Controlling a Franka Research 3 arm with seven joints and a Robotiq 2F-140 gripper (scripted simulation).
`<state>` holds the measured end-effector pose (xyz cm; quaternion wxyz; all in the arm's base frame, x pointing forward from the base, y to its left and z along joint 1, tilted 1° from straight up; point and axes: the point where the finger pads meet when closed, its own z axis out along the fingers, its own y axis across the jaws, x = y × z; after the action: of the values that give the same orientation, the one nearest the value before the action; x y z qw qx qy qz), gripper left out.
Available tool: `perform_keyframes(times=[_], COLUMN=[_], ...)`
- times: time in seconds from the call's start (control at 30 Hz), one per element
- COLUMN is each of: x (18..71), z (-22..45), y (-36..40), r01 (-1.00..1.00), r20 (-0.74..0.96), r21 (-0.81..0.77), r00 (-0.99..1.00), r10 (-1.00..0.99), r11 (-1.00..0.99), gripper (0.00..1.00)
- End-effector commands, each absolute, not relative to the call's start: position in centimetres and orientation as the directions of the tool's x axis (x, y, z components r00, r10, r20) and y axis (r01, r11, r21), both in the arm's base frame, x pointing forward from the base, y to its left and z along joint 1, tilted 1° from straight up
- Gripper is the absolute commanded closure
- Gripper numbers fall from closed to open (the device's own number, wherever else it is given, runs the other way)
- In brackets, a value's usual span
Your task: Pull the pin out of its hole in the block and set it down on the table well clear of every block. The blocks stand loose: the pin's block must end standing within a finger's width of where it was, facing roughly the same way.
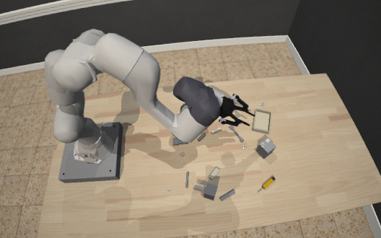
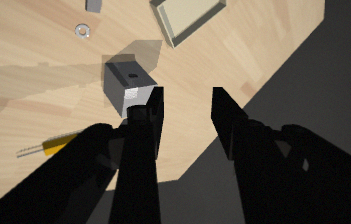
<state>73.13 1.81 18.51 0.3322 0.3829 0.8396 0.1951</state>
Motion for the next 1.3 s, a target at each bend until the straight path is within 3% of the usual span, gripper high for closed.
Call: perform_keyframes(times=[0.0,0.37,0.7,1.27], x=[71.2,63.6,57.5,51.2], z=[17.1,12.9,11.9,12.3], y=[0.3,-11.3,-17.5,-22.7], r01=[0.452,0.423,0.406,0.388], r20=[-0.397,-0.299,-0.176,-0.024], r21=[0.495,0.272,0.136,0.009], r00=[-0.641,-0.817,-0.888,-0.921], r10=[0.656,0.493,0.425,0.388], r11=[0.742,0.865,0.904,0.922], gripper=[0.66,0.66,0.66,0.66])
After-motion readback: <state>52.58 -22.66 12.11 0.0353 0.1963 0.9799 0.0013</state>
